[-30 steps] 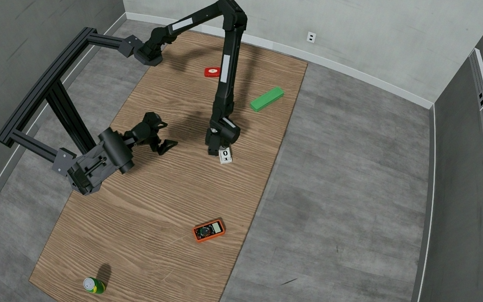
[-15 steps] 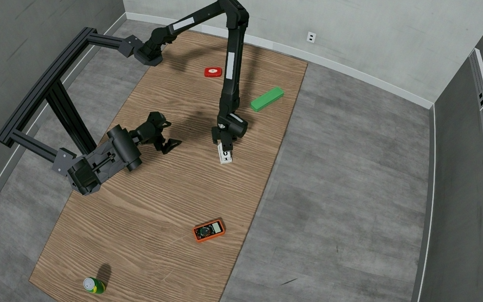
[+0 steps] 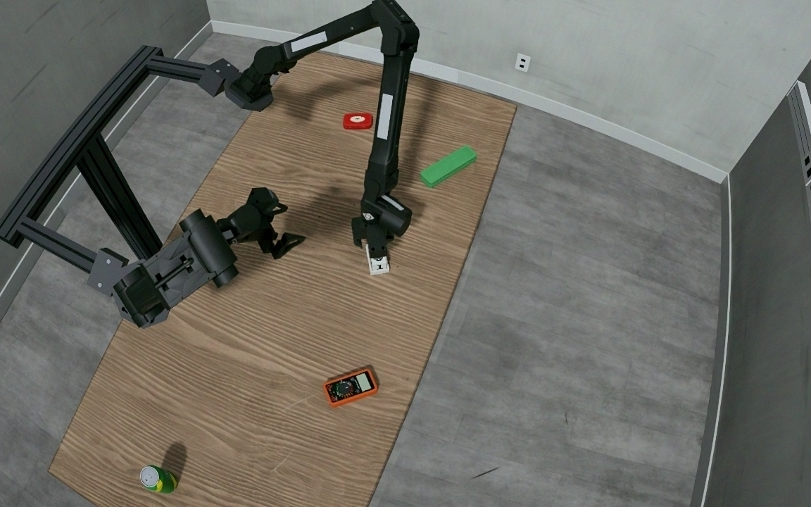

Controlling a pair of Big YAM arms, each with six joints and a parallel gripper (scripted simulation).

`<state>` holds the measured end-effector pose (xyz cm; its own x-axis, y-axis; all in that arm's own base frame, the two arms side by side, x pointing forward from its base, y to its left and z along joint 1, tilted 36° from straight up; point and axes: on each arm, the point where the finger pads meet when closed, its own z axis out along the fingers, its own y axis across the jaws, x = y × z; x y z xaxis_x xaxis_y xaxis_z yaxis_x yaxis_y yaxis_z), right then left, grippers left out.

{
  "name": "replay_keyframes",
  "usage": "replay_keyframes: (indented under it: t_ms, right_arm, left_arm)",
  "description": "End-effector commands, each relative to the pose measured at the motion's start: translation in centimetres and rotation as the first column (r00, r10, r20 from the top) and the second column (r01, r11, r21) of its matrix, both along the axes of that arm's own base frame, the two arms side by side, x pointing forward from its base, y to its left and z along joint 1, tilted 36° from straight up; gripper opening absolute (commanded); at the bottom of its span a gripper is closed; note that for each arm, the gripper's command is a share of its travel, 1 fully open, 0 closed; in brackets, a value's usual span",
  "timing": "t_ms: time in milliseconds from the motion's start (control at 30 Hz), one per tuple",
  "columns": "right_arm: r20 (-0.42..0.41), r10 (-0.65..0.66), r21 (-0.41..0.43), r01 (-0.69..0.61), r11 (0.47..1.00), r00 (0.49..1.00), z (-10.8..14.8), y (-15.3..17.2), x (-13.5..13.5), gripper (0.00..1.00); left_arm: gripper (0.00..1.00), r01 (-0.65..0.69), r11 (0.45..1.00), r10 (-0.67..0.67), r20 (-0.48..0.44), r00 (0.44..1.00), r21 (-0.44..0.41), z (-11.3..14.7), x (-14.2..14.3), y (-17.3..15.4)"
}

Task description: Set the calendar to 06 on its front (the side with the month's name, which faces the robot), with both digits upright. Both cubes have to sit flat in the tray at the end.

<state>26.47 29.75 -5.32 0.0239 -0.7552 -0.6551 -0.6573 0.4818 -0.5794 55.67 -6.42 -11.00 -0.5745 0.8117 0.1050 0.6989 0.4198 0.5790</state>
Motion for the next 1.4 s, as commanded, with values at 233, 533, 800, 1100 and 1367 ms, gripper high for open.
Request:
replay_keyframes:
  t_ms: [233,533,800,1100,1367]
  right_arm:
    - [0.016,0.009,0.011,-0.010,1.000,1.000,0.5,0.5,0.1,1.00]
    - [0.016,0.009,0.011,-0.010,1.000,1.000,0.5,0.5,0.1,1.00]
    - [0.016,0.009,0.011,-0.010,1.000,1.000,0.5,0.5,0.1,1.00]
    - [0.016,0.009,0.011,-0.010,1.000,1.000,0.5,0.5,0.1,1.00]
    - [0.016,0.009,0.011,-0.010,1.000,1.000,0.5,0.5,0.1,1.00]
  left_arm:
    - [0.64,-0.015,1.000,0.015,0.004,1.000,-0.004,-1.6,1.5,1.9]
    - [0.64,-0.020,1.000,0.020,0.016,1.000,-0.007,-0.9,2.0,2.0]
    - [0.58,-0.008,1.000,0.008,0.011,1.000,-0.006,-1.1,1.5,1.1]
    - [0.48,-0.008,1.000,0.009,0.017,1.000,-0.009,-1.1,1.7,1.0]
    - [0.36,-0.017,1.000,0.017,0.023,1.000,-0.012,-1.3,1.5,0.8]
